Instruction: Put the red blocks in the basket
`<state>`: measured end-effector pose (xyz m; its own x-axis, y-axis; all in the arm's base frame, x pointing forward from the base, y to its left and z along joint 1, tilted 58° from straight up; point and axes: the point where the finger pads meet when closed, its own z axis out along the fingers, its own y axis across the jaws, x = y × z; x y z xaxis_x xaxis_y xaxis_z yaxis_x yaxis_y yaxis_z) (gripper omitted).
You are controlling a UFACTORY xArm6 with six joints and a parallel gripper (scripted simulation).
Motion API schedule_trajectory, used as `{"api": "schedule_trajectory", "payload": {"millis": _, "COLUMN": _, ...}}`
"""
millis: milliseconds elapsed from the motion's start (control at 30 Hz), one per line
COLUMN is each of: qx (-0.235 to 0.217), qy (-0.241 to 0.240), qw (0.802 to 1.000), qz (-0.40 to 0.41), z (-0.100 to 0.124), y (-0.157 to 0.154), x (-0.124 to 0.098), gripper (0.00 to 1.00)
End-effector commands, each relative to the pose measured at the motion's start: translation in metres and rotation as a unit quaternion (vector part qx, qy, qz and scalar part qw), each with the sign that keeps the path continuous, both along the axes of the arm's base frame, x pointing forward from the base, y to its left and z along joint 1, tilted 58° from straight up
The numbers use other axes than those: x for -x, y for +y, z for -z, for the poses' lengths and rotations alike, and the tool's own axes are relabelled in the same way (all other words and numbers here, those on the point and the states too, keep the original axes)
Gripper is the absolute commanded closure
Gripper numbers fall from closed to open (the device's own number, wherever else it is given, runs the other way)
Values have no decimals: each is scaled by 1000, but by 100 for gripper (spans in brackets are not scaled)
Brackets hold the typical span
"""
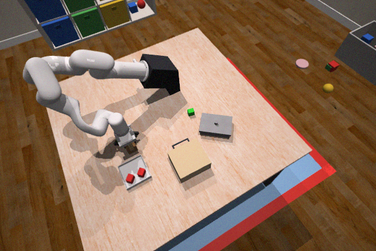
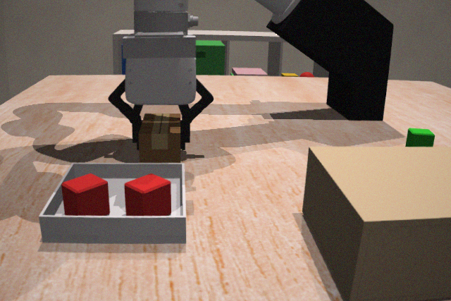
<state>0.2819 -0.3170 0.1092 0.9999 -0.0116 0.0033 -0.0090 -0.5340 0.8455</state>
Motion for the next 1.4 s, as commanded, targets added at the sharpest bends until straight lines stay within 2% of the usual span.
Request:
{"api": "schedule_trajectory", "payload": {"millis": 0, "qx": 0, "qy": -1, "qw": 1000, "qz": -1, "z": 0, "y": 0, "x": -1, "gripper": 38}}
{"api": "schedule_trajectory", "payload": {"millis": 600, "qx": 0, "qy": -1, "qw": 1000, "qz": -1, "z": -9, "y": 14, "x": -1, "gripper": 38}}
{"api": "schedule_trajectory", "payload": {"millis": 1367, "qx": 0, "qy": -1, "qw": 1000, "qz": -1, "z": -57, "y": 90, "x": -1, "gripper": 38}}
